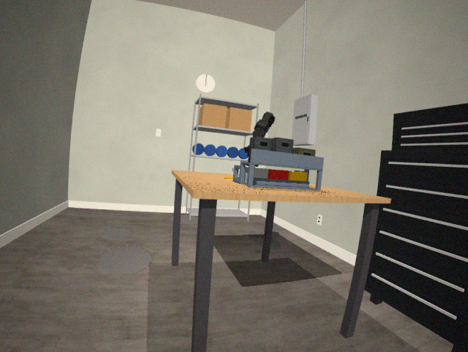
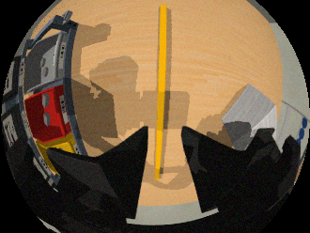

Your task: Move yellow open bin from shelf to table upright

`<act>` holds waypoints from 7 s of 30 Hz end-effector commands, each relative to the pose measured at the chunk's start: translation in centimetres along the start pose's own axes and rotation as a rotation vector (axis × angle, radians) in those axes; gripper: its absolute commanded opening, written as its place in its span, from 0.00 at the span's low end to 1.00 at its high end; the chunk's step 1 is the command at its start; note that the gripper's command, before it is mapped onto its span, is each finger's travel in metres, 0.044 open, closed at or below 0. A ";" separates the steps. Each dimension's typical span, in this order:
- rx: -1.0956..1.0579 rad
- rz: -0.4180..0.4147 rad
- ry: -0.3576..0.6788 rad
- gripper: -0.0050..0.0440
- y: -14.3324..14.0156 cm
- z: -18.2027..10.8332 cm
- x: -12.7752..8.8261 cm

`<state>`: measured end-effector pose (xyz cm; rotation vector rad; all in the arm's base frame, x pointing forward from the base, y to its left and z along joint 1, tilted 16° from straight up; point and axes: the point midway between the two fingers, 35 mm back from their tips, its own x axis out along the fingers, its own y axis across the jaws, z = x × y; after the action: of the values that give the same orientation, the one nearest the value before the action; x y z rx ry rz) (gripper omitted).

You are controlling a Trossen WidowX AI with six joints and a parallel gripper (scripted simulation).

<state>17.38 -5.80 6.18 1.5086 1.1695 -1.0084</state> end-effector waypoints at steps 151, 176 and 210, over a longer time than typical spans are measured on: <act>0.003 0.199 0.003 0.97 19.6 -11.2 2.7; 0.003 0.198 0.003 0.97 19.4 -11.2 2.3; 0.003 0.198 0.003 0.97 19.5 -11.3 4.2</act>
<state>37.66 4.02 8.07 1.5866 1.0120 -0.8851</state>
